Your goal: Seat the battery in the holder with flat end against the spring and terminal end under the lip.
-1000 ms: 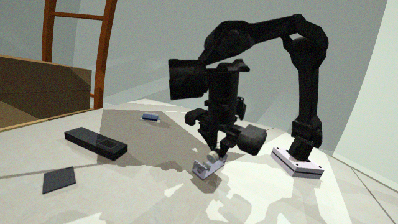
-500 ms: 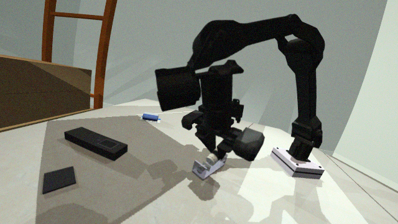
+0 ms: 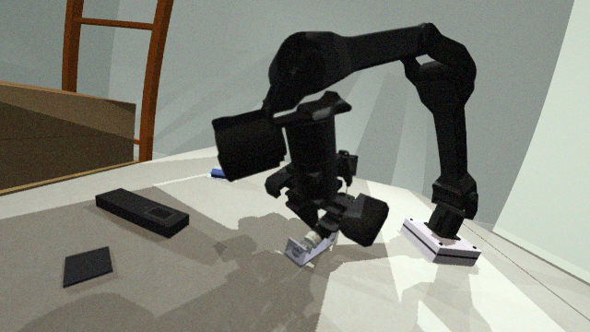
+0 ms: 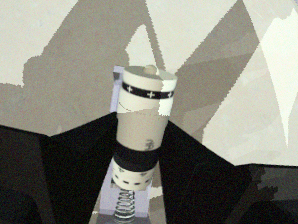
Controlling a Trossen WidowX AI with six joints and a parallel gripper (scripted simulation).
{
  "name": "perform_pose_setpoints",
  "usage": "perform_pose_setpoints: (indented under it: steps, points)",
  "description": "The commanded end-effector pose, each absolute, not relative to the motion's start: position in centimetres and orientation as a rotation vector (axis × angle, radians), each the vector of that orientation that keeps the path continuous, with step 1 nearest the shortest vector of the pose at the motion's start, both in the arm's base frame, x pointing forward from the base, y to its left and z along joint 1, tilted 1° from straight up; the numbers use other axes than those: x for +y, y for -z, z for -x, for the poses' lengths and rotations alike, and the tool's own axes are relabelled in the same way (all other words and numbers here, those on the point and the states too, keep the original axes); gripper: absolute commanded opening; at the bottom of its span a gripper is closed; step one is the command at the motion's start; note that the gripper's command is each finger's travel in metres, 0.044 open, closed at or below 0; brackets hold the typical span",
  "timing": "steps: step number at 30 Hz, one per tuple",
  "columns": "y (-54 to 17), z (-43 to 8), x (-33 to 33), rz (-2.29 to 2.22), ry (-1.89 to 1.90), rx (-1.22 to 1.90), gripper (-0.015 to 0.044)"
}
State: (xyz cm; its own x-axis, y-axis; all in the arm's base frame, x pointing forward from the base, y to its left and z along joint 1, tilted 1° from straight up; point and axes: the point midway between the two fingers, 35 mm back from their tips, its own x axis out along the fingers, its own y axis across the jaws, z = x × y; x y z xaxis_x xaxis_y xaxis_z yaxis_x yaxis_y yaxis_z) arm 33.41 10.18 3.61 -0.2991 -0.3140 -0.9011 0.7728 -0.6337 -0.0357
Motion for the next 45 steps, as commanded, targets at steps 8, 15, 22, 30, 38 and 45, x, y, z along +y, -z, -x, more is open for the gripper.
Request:
perform_pose_setpoints:
  steps: [8, 15, 22, 30, 38, 45]
  points:
    - [-3.2, -34.0, 10.7, -1.237, 1.989, 0.625, 0.0088]
    - [-3.2, -34.4, 11.2, -1.254, 1.981, 0.633, 0.0088]
    - [-3.2, -34.6, 11.4, -1.254, 1.983, 0.634, 0.0088]
    - [-3.3, -34.8, 11.7, -1.251, 1.986, 0.634, 0.0088]
    - [-3.3, -35.0, 11.9, -1.249, 1.991, 0.636, 0.0088]
    - [-3.3, -35.1, 12.0, -1.248, 1.994, 0.638, 0.0088]
